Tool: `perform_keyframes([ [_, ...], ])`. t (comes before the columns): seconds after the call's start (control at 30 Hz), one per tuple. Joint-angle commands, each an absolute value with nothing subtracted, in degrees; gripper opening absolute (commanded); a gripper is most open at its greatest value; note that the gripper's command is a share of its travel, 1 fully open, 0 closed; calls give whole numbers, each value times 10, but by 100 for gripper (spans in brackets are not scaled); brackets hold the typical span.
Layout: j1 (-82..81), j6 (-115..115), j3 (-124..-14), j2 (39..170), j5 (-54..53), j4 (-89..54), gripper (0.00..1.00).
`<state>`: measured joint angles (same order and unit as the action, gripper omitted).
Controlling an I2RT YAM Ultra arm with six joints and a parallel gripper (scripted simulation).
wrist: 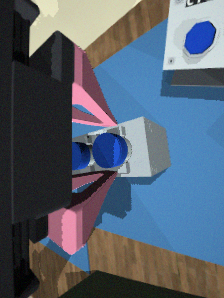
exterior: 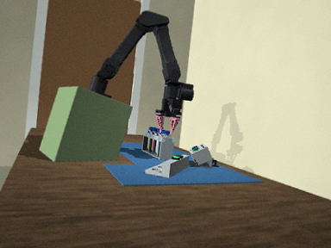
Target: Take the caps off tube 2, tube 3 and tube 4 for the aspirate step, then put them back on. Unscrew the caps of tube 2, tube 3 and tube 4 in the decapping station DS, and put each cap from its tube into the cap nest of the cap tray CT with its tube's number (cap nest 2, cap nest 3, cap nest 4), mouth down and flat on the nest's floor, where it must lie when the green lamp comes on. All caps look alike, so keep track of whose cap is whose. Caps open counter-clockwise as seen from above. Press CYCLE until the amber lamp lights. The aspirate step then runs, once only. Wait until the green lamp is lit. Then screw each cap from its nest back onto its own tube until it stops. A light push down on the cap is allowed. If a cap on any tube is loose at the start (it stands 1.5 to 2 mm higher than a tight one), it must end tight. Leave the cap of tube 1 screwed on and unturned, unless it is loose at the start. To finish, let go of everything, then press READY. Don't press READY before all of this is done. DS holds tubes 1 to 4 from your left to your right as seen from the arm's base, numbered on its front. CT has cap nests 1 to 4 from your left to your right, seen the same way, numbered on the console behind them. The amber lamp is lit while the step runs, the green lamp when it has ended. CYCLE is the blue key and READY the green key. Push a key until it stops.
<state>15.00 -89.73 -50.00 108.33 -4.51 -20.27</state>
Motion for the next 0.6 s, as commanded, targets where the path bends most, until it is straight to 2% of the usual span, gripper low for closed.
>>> perform_keyframes([
  [0.0,151,-761,-501,1078,-44,-204,49],
  [0.07,151,-761,-501,1078,-44,-204,49],
  [0.57,151,-283,-500,1077,-44,-203,49],
])
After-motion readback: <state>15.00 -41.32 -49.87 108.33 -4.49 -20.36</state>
